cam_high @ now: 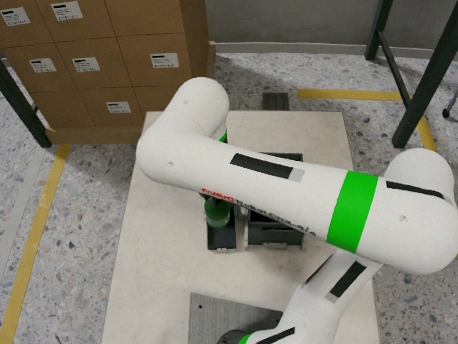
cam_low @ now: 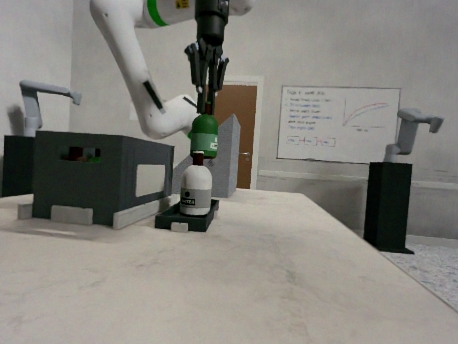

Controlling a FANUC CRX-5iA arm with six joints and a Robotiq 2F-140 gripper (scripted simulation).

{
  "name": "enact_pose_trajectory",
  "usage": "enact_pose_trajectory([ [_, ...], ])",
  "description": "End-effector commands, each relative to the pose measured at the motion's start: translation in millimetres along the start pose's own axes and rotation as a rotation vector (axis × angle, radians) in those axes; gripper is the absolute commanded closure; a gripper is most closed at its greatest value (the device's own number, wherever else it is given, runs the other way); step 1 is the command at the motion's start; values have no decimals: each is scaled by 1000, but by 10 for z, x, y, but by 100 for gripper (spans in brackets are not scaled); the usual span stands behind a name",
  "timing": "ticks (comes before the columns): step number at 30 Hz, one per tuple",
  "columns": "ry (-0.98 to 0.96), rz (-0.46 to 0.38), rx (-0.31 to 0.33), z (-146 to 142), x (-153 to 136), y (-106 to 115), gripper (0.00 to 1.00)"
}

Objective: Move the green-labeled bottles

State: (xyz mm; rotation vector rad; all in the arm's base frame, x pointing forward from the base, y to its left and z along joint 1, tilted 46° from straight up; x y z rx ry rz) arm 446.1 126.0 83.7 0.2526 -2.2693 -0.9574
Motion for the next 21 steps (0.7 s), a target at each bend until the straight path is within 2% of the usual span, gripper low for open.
enact_pose_trajectory([
  [1,0,-2,1,-1,-3,36,90],
  [21,0,-2,1,-1,-1,196,90],
])
Point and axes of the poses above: the point where the finger pads meet when closed, its own y axis back along the fingers, its own z axis across the jaws, x = y × z, the point moved 10 cm from there along y, back along the fingers, and after that the axes turned 5 degrees about -y, right-handed, at the moved point
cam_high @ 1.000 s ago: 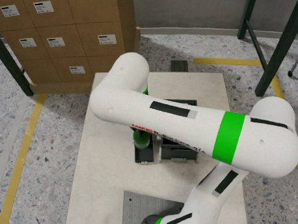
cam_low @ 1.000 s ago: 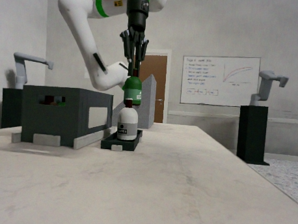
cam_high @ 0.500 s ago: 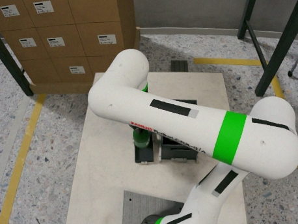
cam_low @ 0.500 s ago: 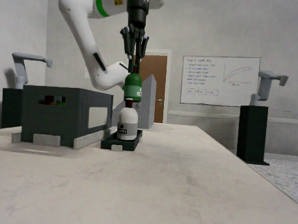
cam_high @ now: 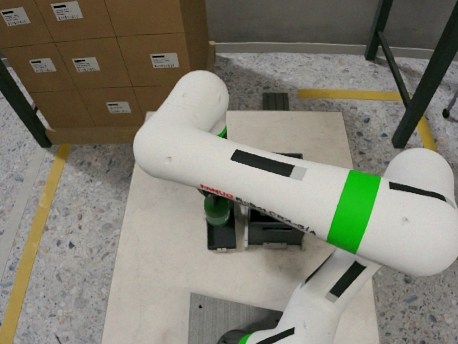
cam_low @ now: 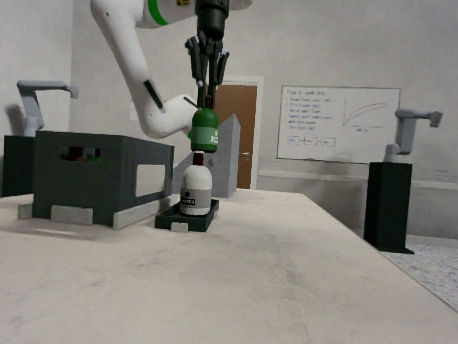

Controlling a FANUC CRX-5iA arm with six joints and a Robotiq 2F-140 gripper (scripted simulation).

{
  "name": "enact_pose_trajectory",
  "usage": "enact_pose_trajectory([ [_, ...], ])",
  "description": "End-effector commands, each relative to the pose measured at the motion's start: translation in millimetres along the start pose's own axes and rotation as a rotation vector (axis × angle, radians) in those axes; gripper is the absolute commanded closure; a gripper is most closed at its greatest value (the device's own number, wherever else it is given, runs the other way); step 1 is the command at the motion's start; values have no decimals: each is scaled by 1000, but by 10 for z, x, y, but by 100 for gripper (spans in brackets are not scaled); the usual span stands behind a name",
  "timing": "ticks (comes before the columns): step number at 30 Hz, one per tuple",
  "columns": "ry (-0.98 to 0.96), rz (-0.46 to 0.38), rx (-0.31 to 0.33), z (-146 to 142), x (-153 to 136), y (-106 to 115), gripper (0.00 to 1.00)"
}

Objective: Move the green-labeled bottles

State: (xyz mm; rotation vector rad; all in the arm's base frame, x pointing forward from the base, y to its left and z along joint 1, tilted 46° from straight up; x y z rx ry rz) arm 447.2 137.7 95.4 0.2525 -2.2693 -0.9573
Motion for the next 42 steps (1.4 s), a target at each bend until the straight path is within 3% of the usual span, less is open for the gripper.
enact_pose_trajectory([
  [1,0,-2,1,-1,-3,38,90],
  [42,0,-2,1,-1,0,233,90],
])
Point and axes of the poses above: the point where the finger pads meet when closed, its own y axis back along the fingers, its own z axis across the jaws, x = y × z, the point moved 10 cm from there along y, back along the fingers, and after that the axes turned 5 degrees about -y, right-handed, at the moved point
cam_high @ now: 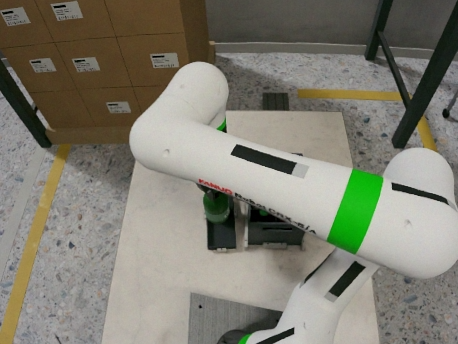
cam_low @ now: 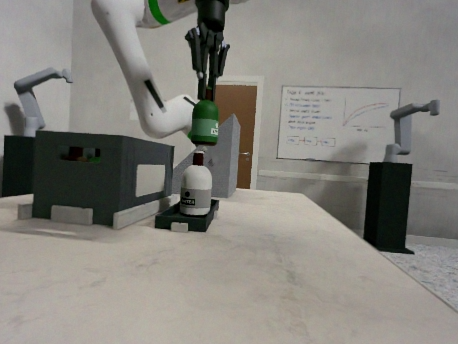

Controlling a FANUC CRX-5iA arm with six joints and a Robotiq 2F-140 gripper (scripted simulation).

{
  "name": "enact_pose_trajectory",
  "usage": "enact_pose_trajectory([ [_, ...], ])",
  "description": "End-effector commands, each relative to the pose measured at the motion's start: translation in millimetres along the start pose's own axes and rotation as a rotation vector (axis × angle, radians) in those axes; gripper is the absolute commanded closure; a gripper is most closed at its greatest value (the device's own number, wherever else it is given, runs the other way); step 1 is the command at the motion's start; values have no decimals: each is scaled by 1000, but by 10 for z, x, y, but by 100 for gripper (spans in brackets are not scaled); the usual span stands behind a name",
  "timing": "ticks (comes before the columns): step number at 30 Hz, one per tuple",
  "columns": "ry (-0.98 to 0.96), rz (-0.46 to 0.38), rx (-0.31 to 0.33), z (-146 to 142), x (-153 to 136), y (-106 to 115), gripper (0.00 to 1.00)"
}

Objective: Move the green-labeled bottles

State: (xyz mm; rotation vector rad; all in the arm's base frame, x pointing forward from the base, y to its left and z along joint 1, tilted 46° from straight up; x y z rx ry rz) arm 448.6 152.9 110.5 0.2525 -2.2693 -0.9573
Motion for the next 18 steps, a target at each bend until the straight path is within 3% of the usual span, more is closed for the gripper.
enact_pose_trajectory([
  [1,0,-2,1,-1,-3,21,90],
  [18,0,-2,1,-1,-2,51,90],
])
Point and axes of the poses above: the point where the finger pads meet when closed, its own y axis back along the fingers, its own z axis across the jaws, x = y × z, the point moved 10 cm from there along y, back along the fingers, and after that the axes turned 5 degrees about -y, right-handed, at the moved point
